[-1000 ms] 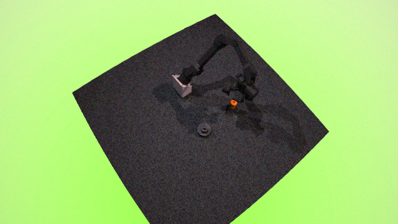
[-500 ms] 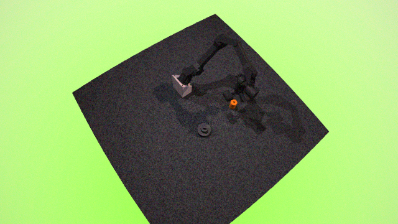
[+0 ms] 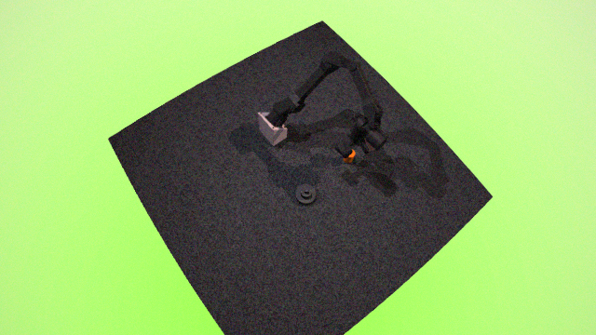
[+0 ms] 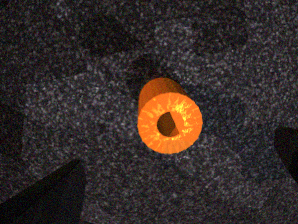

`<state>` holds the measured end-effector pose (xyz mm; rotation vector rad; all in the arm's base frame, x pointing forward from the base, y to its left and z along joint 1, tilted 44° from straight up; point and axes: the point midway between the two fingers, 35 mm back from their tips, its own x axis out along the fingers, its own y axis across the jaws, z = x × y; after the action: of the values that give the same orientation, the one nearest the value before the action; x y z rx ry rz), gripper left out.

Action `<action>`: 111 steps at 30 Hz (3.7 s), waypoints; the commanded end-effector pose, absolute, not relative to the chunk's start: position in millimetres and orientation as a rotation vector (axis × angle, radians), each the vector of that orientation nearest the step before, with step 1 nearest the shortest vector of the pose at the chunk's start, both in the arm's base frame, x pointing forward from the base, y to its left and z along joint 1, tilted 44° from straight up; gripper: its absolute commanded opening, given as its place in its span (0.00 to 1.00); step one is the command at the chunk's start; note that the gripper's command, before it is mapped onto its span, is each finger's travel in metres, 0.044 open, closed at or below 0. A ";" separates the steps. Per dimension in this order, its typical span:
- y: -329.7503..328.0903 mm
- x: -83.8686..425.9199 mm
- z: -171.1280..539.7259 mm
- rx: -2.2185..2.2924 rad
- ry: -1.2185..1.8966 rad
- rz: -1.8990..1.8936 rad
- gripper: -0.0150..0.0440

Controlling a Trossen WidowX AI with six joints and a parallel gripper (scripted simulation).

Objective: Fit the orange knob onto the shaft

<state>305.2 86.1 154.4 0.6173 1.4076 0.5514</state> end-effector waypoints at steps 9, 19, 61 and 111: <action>106.3 305.2 133.5 0.620 1.413 0.556 1.00; 115.4 307.7 123.4 0.619 1.413 0.555 1.00; 152.7 310.5 85.7 0.623 1.411 0.559 0.69; 25.6 309.5 148.7 0.610 1.415 0.547 0.25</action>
<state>306.4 32.9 157.0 0.6138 1.4160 0.5493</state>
